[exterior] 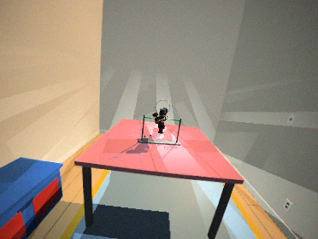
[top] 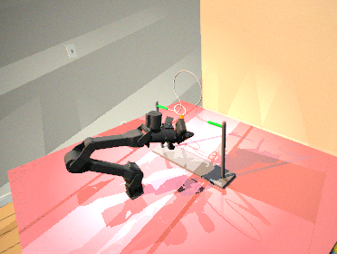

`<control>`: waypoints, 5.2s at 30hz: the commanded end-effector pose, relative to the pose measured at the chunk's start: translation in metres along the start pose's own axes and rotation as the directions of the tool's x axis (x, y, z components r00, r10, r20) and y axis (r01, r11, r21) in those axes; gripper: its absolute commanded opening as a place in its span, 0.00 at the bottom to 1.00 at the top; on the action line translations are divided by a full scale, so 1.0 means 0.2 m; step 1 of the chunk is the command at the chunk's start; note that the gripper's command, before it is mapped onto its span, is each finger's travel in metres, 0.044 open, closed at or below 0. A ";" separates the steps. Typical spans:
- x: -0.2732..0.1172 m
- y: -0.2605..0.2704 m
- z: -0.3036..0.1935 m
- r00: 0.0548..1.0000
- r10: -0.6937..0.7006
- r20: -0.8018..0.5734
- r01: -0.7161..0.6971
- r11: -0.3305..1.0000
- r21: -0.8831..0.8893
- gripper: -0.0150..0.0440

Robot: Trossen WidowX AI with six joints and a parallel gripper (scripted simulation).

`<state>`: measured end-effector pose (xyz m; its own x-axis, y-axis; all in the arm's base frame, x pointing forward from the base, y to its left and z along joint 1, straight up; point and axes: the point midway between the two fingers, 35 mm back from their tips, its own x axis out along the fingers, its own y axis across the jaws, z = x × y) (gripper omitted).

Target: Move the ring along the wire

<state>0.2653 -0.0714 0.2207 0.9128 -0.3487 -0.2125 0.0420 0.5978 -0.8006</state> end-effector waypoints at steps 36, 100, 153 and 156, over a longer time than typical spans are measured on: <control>-0.15 0.57 0.22 0.937 0.330 0.115 -0.325 0.699 0.638 0.00; -0.32 0.79 0.47 0.923 0.360 0.135 -0.348 0.631 0.693 0.00; -0.33 0.89 0.44 0.921 0.365 0.135 -0.352 0.631 0.691 0.53; -0.36 0.88 0.44 0.921 0.367 0.132 -0.351 0.630 0.692 0.53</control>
<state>0.2463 0.1218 0.1398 0.9079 -0.0058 -0.4192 -0.0164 0.9986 -0.0493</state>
